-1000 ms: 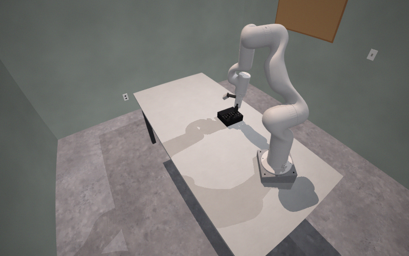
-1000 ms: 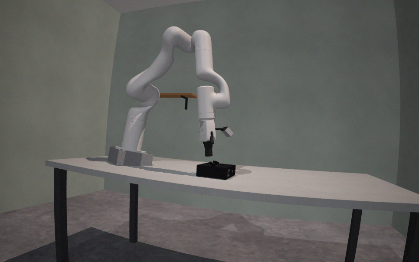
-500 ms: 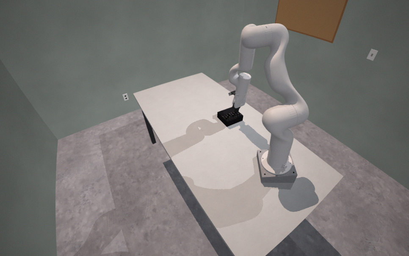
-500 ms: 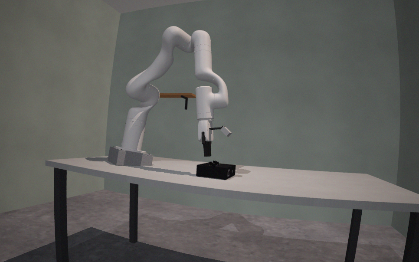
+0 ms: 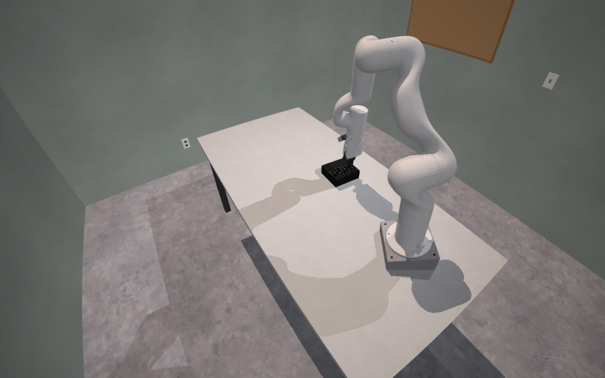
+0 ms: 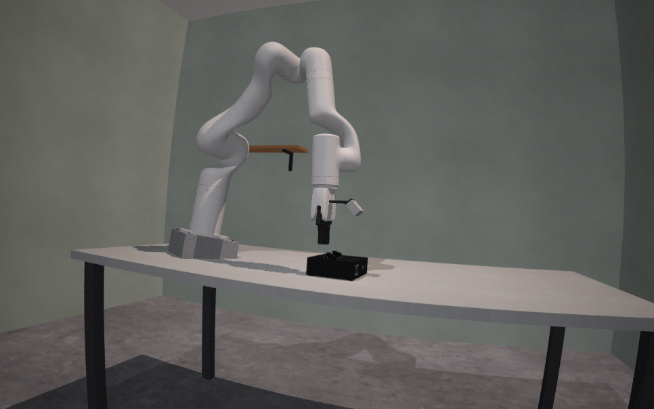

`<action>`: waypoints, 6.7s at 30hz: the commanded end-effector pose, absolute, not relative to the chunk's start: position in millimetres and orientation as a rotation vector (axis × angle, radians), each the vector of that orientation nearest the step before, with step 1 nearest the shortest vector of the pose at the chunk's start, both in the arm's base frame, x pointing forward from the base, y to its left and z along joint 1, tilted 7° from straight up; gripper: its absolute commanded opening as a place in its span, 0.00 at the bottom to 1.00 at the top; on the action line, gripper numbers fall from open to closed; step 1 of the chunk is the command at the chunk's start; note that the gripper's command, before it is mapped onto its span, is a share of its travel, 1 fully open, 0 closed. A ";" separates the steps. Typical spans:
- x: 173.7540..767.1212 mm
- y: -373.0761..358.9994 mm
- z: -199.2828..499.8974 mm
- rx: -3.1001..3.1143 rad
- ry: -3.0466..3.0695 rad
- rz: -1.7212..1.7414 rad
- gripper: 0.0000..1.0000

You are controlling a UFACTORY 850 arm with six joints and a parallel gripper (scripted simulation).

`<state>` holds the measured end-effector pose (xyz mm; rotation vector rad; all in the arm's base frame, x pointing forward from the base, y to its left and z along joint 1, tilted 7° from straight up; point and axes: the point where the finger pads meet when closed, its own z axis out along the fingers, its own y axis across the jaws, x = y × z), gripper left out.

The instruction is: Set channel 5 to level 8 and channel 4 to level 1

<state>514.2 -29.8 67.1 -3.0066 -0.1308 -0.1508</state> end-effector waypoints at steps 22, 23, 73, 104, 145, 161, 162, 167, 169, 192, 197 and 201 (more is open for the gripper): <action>515.3 -29.3 68.0 -3.026 -0.128 -0.101 0.00; 515.3 -29.3 68.0 -3.026 -0.128 -0.101 0.00; 518.0 -26.1 47.7 -3.027 -0.127 -0.098 0.00; 518.2 -25.9 46.0 -3.027 -0.127 -0.098 0.00; 519.1 -25.9 46.0 -3.027 -0.127 -0.098 0.00; 519.1 -25.9 46.0 -3.027 -0.127 -0.098 0.00; 519.1 -25.9 46.0 -3.027 -0.127 -0.098 0.00; 519.1 -25.9 46.0 -3.027 -0.127 -0.098 0.00; 519.1 -25.9 46.0 -3.027 -0.127 -0.098 0.00; 519.5 -25.2 39.2 -3.027 -0.127 -0.098 0.00; 519.7 -24.9 37.1 -3.027 -0.127 -0.098 0.00; 519.8 -24.7 35.1 -3.027 -0.127 -0.098 0.00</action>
